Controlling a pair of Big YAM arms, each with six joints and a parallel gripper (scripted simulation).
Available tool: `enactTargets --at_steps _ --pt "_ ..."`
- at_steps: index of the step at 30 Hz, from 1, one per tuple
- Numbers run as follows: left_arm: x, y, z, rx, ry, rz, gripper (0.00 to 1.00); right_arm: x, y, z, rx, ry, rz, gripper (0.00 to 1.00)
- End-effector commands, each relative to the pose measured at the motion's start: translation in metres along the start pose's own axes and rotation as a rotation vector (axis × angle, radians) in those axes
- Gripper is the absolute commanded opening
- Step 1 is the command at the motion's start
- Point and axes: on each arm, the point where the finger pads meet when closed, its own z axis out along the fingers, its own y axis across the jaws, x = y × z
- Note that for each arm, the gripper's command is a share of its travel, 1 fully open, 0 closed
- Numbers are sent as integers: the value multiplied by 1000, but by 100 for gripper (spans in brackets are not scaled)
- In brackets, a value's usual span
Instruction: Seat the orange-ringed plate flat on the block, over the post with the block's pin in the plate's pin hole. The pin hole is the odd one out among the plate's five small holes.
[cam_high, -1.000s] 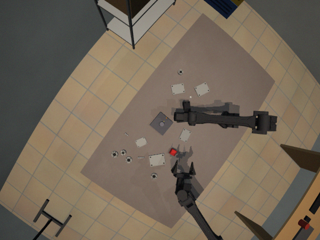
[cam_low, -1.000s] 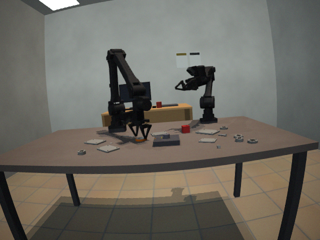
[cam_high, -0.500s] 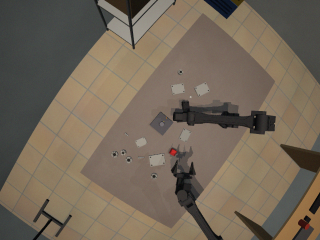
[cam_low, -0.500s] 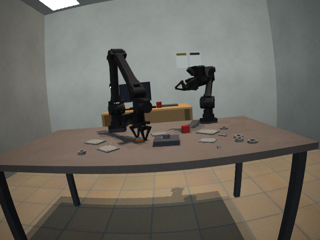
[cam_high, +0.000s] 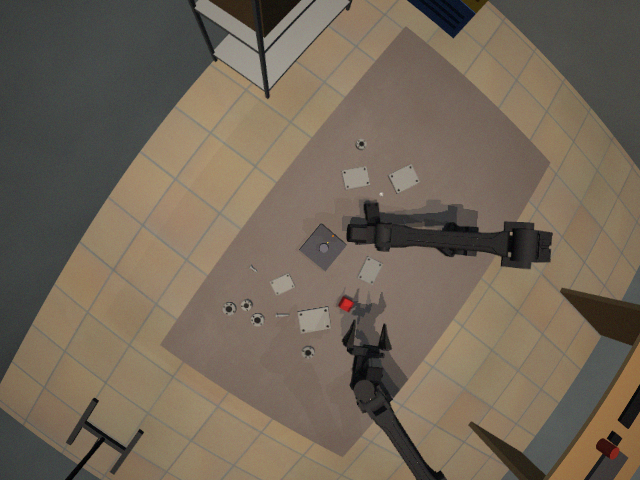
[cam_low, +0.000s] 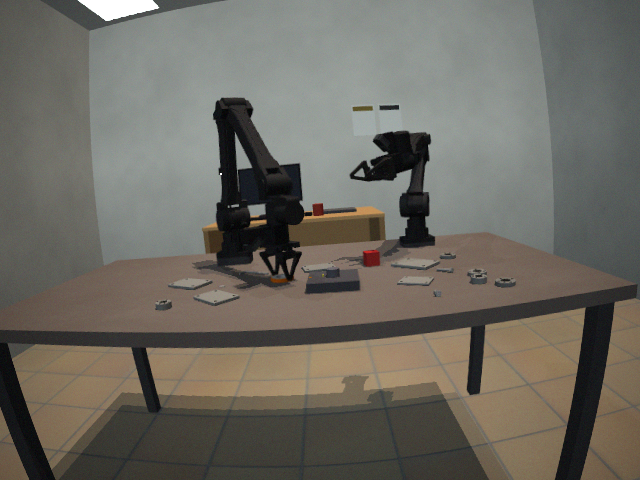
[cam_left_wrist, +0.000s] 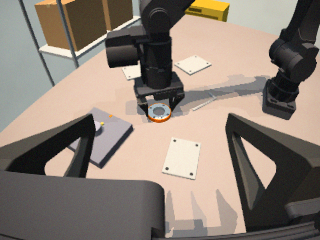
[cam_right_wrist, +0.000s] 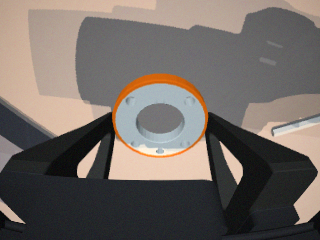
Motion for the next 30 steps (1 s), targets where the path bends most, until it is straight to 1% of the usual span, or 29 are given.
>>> enactTargets --at_steps 1,2,3,6,11,14,15,18,19,20,22,28,30 --pt "-4 1 1 -1 -5 6 100 1 4 -7 -34 -8 5 25" --pt "-4 1 1 -1 -5 6 100 1 9 -9 -44 -9 5 14" --pt "-4 1 1 -1 -5 6 100 1 8 -9 -41 -9 5 25" --pt "-4 1 1 -1 -5 6 100 0 14 -23 -45 -9 5 59" --pt "-4 1 1 -1 -5 6 100 0 12 -57 -45 -9 5 59" --pt "-4 1 1 -1 -5 6 100 0 13 -59 -45 -9 5 59" --pt "-4 1 1 -1 -5 6 100 0 11 -57 -30 -7 5 59" --pt "-12 -3 1 4 -4 -20 100 2 11 -78 -37 -8 7 59" --pt "-16 -3 1 -8 -8 -28 100 4 15 -78 -24 -6 17 59" --pt "-19 -2 1 -22 -6 -38 100 6 21 -75 -9 -4 22 59" --pt "-18 1 1 -72 10 -64 100 10 40 -79 -11 -4 26 59" --pt "-12 17 -6 -302 64 -127 100 28 115 -84 -14 -4 16 59" --pt "-12 17 -6 -302 64 -127 100 28 115 -84 -14 -4 16 59"
